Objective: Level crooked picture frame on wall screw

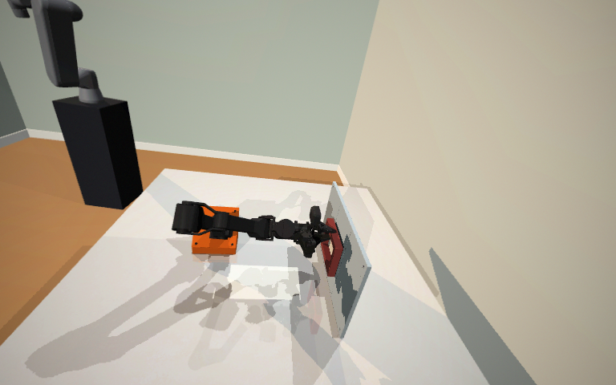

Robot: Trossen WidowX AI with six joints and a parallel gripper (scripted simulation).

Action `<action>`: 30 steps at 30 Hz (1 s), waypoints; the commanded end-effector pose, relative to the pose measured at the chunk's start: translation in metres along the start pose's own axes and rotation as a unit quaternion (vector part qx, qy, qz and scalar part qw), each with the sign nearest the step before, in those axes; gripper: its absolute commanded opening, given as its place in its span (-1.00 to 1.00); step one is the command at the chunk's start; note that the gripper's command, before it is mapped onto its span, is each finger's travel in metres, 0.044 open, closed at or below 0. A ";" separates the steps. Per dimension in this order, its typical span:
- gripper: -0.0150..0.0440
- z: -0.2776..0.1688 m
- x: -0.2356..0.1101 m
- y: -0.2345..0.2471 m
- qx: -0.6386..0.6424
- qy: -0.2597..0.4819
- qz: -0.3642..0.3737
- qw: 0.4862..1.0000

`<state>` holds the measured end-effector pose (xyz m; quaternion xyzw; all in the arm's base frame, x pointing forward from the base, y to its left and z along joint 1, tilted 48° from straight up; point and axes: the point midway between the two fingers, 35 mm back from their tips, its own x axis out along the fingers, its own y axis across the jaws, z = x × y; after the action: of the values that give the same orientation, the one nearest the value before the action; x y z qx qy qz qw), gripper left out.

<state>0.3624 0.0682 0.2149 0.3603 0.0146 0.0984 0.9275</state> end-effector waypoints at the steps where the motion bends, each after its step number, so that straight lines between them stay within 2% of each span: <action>1: -0.05 0.000 0.000 0.000 0.002 0.000 0.000 1.000; 6: 0.39 0.000 0.000 0.000 0.002 0.000 0.000 1.000; 11: 0.39 0.002 -0.005 0.001 0.008 0.000 0.000 1.000; 24: 0.39 0.001 -0.097 -0.003 0.132 0.003 0.000 0.991; 30: 0.39 0.003 -0.100 0.010 0.128 0.004 -0.002 0.992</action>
<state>0.2680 0.0487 0.2099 0.4768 0.0343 0.0911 0.8736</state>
